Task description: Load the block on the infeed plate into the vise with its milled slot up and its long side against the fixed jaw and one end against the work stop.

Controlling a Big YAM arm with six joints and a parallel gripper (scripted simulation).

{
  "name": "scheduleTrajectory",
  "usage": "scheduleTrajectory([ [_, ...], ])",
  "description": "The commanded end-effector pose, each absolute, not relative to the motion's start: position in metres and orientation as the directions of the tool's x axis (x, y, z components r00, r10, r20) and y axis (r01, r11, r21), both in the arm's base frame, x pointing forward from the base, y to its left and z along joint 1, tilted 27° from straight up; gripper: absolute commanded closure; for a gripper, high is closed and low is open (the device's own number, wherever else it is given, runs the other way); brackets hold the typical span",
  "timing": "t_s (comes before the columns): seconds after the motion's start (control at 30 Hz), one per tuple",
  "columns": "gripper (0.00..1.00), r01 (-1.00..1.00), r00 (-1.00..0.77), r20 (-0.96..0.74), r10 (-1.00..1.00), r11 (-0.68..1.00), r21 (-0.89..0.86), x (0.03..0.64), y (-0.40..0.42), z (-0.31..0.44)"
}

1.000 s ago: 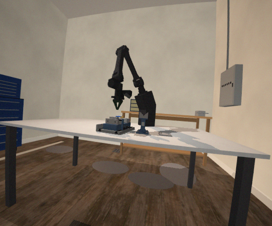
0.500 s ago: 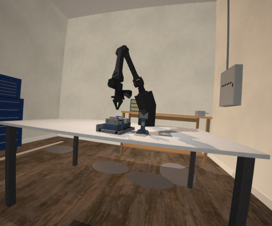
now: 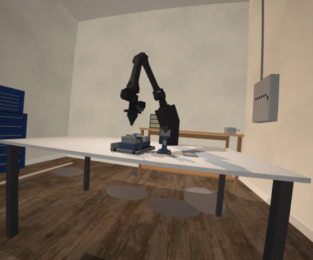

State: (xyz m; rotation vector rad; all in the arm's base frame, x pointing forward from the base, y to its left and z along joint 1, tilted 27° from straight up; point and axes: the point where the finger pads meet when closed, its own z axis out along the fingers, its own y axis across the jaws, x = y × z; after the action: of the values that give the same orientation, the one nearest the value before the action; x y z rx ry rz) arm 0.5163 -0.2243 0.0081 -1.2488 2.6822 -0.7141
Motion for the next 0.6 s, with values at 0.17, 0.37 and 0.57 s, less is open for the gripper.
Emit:
scheduleTrajectory([
  [0.17, 1.00, -0.449, -0.854, -0.037, -0.518, 0.771, -0.452, 0.524, -0.240, 0.011],
  [0.37, 1.00, -0.243, -0.934, -0.140, -0.330, 0.869, -0.432, 0.528, -0.245, 0.015],
  [0.57, 1.00, -0.125, -0.957, -0.191, -0.220, 0.903, -0.412, 0.529, -0.250, 0.017],
])
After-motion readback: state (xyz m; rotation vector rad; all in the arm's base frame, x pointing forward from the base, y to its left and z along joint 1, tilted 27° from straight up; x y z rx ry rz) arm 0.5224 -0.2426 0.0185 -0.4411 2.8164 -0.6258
